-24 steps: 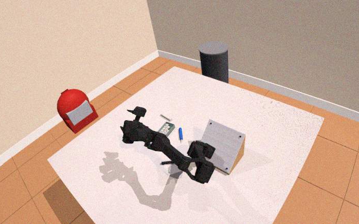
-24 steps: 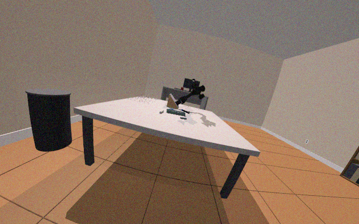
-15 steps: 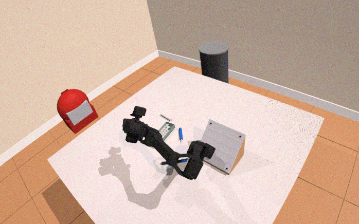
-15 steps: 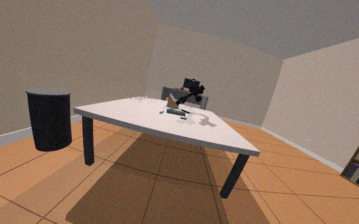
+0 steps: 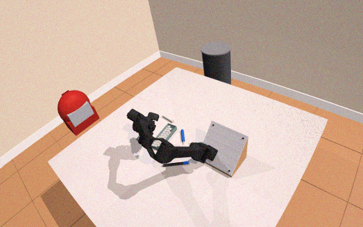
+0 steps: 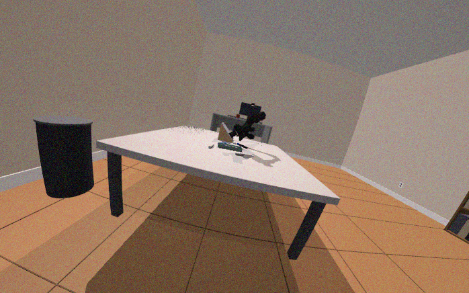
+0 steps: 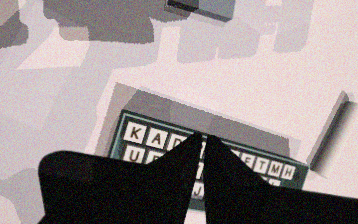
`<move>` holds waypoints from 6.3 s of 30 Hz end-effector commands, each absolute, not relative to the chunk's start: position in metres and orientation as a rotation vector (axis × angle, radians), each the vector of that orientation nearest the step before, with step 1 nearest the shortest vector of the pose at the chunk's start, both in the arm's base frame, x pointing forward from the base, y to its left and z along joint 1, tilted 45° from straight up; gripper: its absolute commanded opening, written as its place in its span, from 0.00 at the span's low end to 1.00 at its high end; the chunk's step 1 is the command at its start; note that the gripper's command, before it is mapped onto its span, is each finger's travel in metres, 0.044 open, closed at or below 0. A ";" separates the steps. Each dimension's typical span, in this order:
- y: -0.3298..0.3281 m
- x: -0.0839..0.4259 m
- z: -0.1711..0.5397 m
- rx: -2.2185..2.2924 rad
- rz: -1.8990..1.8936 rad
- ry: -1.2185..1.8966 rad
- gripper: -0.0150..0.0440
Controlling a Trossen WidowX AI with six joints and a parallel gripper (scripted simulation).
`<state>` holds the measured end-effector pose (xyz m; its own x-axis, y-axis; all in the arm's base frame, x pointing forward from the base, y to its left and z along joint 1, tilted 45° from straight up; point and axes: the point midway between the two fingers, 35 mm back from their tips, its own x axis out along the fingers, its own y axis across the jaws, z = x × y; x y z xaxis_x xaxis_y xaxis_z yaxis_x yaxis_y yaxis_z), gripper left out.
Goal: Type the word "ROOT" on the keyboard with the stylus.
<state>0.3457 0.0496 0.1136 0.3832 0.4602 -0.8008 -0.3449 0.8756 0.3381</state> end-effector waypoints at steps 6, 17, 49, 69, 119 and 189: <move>0.070 0.323 0.078 0.451 0.757 1.430 0.25; 0.070 0.323 0.078 0.451 0.757 1.430 0.25; -0.020 0.348 -0.010 0.446 0.754 1.430 0.25; -0.006 0.313 0.004 0.448 0.754 1.431 0.25; 0.008 0.301 0.093 0.461 0.749 1.431 0.25; -0.041 0.261 -0.030 1.047 -0.255 1.268 0.51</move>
